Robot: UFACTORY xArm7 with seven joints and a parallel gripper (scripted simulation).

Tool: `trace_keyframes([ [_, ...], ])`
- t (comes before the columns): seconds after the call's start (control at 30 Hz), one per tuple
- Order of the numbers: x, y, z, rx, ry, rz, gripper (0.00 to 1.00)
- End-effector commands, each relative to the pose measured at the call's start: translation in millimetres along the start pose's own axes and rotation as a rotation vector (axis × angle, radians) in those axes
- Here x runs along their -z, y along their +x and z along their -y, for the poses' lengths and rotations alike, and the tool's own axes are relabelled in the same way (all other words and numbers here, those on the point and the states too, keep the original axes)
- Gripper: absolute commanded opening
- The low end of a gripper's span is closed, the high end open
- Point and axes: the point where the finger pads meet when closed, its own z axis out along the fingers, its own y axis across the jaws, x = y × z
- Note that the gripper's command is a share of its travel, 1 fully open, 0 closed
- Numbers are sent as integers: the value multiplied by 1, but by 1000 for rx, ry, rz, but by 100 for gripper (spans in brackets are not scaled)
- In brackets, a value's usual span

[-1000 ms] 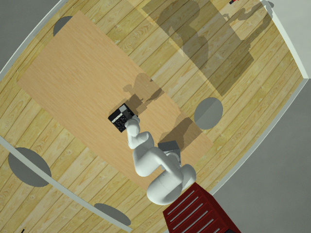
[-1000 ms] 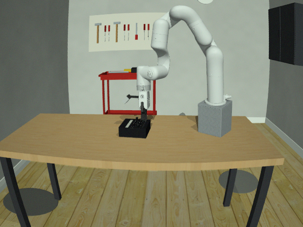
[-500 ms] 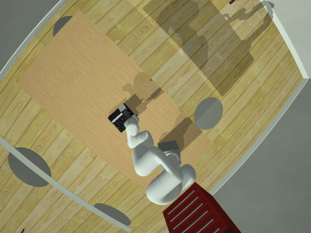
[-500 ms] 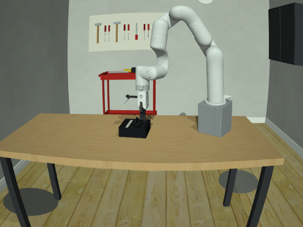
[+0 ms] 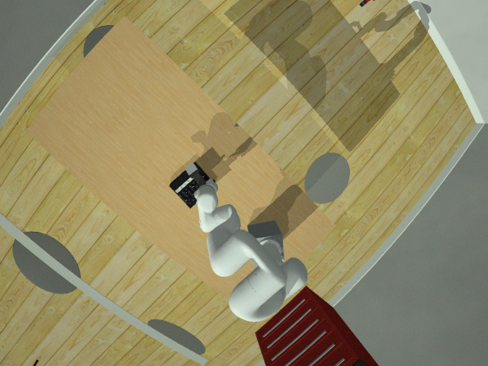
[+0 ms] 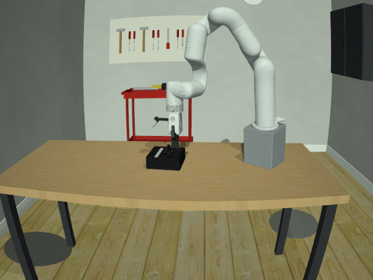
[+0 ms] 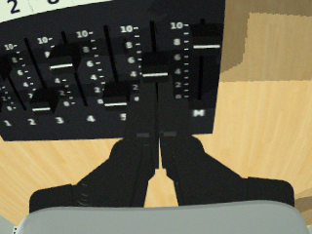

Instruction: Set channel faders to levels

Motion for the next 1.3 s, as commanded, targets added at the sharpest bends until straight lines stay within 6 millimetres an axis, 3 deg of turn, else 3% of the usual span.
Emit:
trace_keyframes([
  [0.0, 1, 2, 0, 0, 0, -4, 0],
  [1.27, 1, -4, 0, 0, 0, -4, 0],
])
